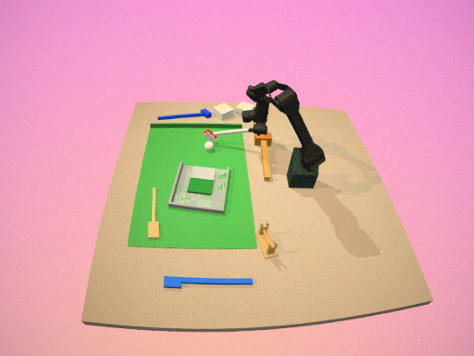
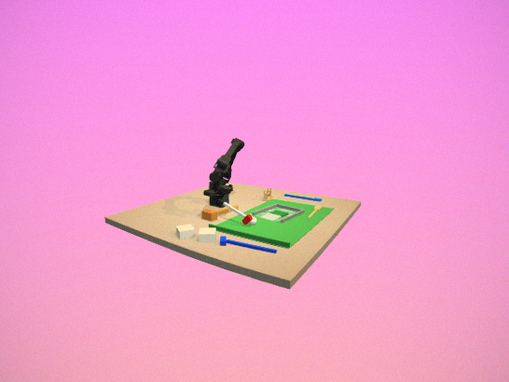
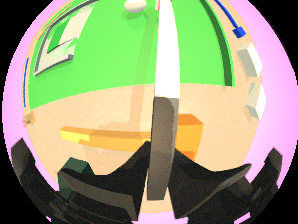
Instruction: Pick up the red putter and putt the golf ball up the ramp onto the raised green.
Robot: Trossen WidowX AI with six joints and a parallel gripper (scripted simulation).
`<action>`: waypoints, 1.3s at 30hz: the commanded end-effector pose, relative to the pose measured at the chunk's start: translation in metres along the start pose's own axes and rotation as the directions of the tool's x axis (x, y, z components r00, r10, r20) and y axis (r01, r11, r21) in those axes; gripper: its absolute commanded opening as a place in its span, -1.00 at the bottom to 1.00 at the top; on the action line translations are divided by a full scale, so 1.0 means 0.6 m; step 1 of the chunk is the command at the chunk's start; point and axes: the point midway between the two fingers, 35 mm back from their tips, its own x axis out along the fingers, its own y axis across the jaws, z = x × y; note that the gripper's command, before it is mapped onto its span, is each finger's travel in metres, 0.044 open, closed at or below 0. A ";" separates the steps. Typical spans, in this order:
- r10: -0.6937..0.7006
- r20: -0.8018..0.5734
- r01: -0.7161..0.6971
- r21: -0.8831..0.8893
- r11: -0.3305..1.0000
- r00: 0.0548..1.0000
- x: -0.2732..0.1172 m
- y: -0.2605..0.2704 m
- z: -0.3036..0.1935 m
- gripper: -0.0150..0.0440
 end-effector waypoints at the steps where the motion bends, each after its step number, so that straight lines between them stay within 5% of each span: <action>1: 0.006 0.006 -0.006 0.008 1.000 1.000 0.012 0.000 -0.001 -0.49; 31: 0.004 0.007 -0.004 0.008 1.000 1.000 0.018 -0.050 -0.001 -0.49; 39: 0.004 0.005 -0.004 0.013 1.000 1.000 0.011 0.033 0.010 -0.49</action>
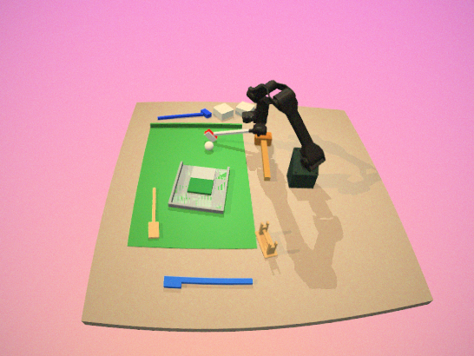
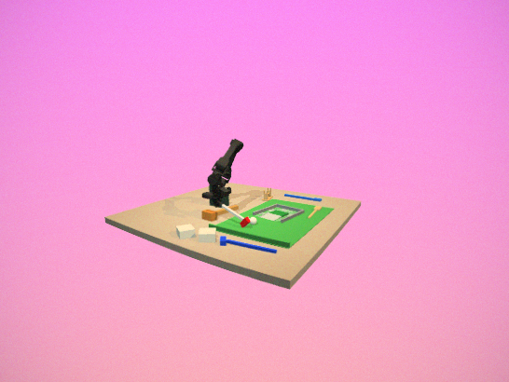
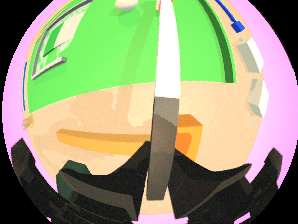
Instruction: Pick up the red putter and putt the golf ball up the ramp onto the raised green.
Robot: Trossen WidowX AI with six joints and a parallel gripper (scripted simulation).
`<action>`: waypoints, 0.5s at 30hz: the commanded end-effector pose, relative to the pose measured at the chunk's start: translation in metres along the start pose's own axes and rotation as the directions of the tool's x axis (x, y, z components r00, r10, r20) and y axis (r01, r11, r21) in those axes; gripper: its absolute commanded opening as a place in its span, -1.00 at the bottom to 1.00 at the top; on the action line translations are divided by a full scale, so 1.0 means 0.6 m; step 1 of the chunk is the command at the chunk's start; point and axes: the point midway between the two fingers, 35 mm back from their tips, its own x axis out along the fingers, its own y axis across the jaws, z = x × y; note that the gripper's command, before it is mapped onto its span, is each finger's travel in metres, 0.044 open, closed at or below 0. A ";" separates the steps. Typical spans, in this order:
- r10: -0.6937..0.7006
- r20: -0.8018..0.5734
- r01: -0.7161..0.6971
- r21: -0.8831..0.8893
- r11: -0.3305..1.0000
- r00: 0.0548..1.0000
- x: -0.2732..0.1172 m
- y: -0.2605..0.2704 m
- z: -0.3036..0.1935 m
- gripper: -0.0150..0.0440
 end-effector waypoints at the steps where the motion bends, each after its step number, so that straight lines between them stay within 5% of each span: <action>1: -0.005 0.002 0.005 -0.014 1.000 1.000 -0.007 0.073 0.012 -0.49; 7: 0.005 0.002 -0.005 -0.018 1.000 1.000 0.001 0.194 -0.001 -0.49; 15: 0.003 0.002 -0.003 -0.018 1.000 1.000 -0.023 0.196 0.000 -0.49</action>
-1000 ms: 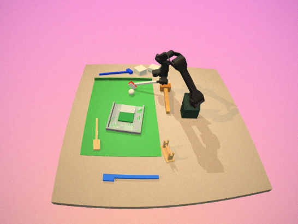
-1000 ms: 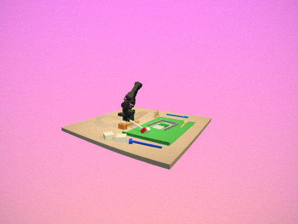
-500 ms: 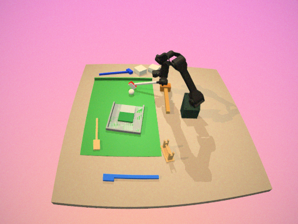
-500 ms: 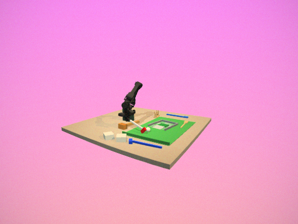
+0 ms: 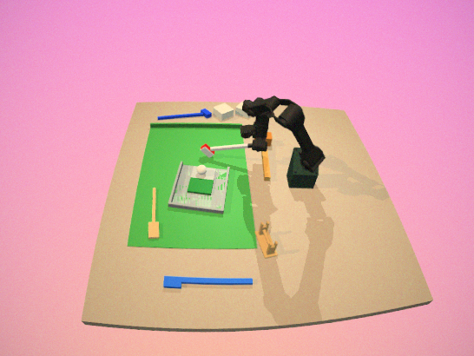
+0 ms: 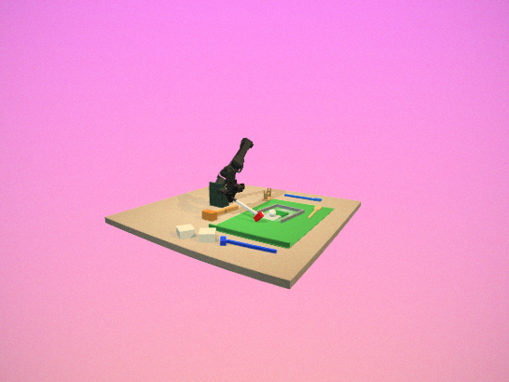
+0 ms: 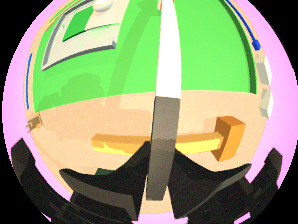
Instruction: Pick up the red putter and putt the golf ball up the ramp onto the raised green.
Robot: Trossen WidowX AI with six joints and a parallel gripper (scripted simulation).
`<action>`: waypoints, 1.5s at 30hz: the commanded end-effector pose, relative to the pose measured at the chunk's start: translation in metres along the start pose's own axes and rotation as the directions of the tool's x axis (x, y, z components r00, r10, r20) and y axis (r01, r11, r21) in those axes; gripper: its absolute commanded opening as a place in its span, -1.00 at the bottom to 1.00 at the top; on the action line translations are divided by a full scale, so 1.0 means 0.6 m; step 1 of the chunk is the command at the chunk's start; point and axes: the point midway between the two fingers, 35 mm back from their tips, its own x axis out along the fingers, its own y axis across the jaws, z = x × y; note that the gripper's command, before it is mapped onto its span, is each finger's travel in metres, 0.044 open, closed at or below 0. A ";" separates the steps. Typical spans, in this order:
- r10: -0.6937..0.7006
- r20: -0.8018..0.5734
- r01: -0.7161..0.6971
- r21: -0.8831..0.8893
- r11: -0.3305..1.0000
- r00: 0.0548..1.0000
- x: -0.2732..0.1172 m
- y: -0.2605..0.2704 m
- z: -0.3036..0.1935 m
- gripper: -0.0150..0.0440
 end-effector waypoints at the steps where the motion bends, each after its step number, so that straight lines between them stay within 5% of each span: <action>1: -0.011 0.017 0.011 -0.006 1.000 1.000 -0.031 0.001 0.005 -0.49; 8: -0.011 0.016 0.011 -0.006 1.000 1.000 -0.097 0.003 0.002 -0.49; 45: -0.004 0.012 0.004 0.005 1.000 1.000 -0.083 0.001 0.000 -0.49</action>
